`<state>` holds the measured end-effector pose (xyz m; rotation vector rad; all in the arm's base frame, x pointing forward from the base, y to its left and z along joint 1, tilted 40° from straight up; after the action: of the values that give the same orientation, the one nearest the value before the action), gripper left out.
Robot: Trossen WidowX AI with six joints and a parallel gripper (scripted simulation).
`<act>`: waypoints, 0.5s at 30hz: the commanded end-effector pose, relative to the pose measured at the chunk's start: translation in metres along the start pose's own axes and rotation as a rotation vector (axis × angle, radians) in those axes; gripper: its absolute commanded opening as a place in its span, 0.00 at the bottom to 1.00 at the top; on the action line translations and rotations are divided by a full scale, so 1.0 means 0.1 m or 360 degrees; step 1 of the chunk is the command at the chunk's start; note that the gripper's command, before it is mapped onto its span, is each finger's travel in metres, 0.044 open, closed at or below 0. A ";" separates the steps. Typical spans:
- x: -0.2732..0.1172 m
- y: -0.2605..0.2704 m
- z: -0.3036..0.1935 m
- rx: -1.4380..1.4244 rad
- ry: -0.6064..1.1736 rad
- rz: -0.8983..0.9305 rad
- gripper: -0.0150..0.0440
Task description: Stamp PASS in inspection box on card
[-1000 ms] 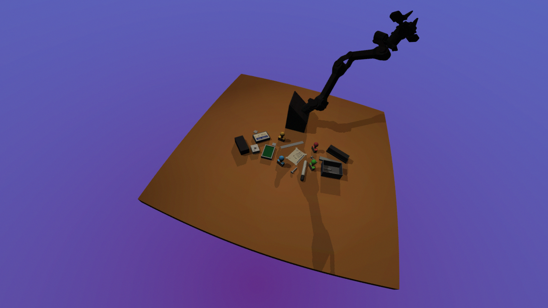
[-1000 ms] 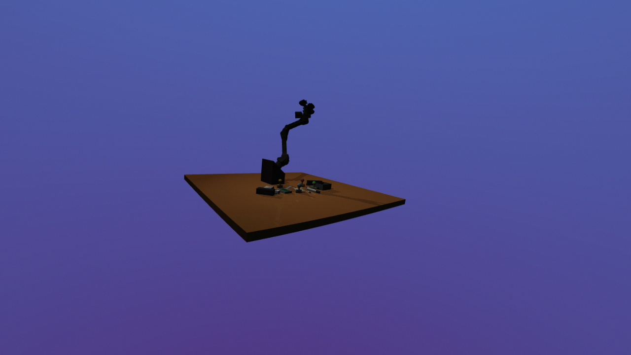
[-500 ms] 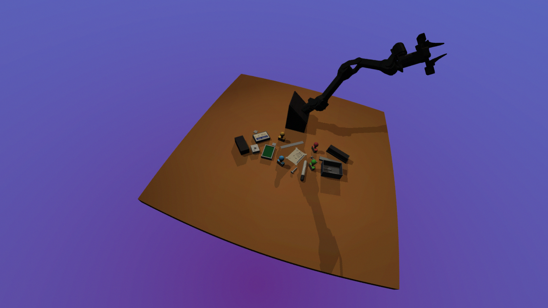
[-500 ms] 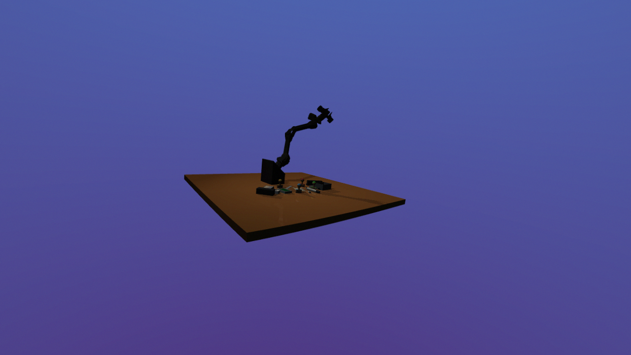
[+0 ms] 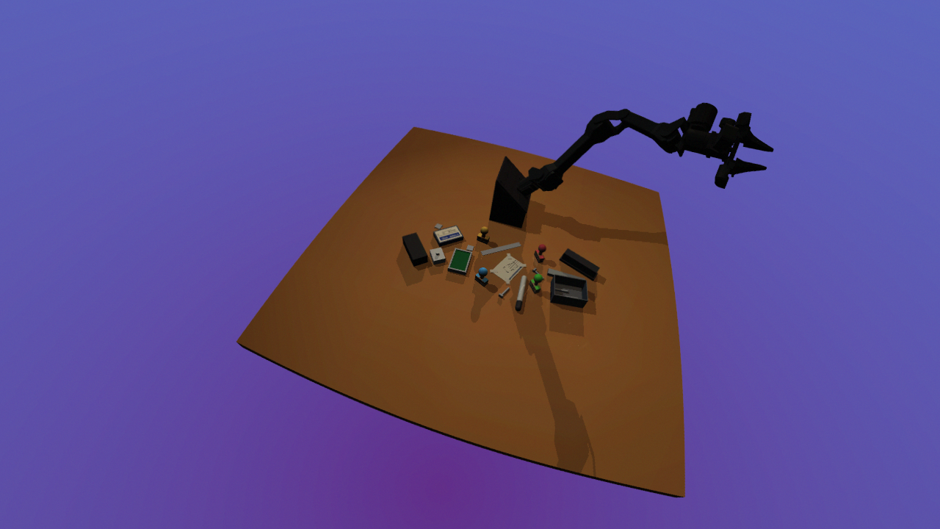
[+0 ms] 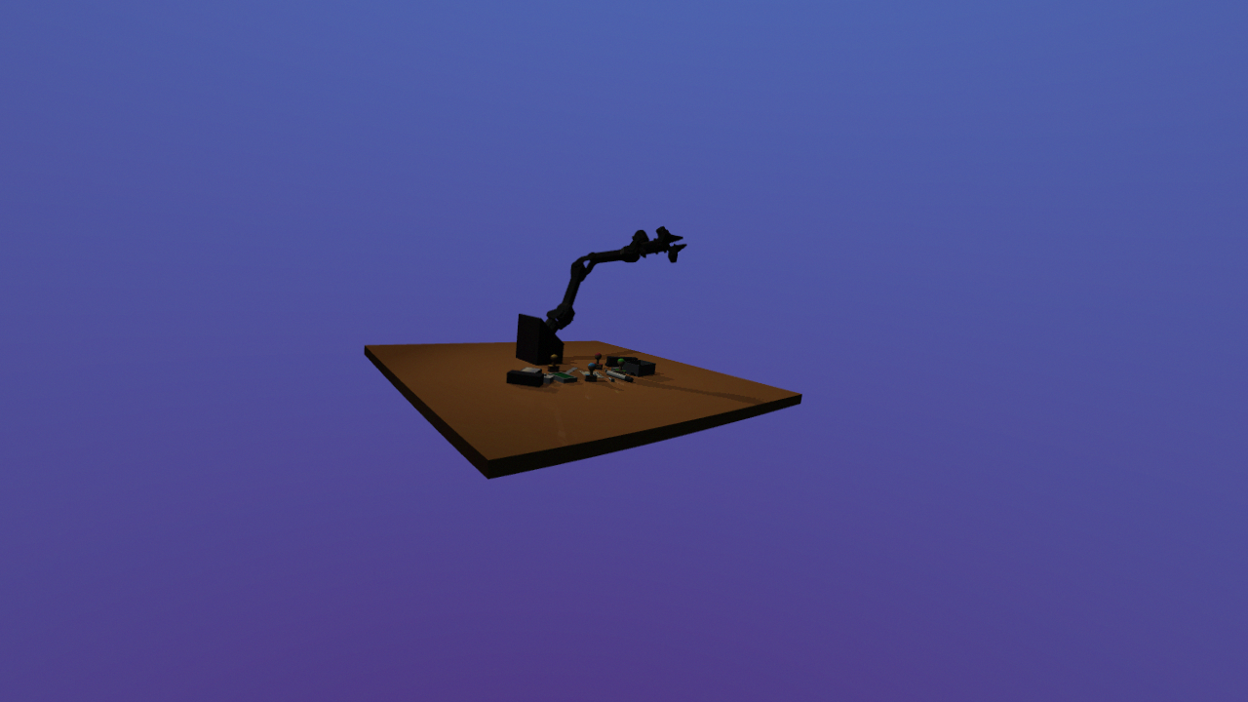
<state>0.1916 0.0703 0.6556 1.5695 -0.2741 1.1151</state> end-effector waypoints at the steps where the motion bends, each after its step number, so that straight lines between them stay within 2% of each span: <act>1: 0.02 -0.59 0.17 -0.0172 -0.0024 -0.0309 0.63; 8: -0.13 -1.60 0.48 -0.0427 0.0034 -0.0864 0.63; 15: -0.53 -2.53 0.76 -0.0583 0.0208 -0.1402 0.63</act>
<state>0.3562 0.0758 0.4970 1.1682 0.1706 0.5077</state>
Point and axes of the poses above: the point midway between the two fingers, 35 mm back from their tips, its own x axis out along the fingers, its own y axis across the jaws, z = x × y, the point moved 5 cm from there along -x, back along the fingers, and after that the axes turned 4 degrees about x, right-handed, at the moved point
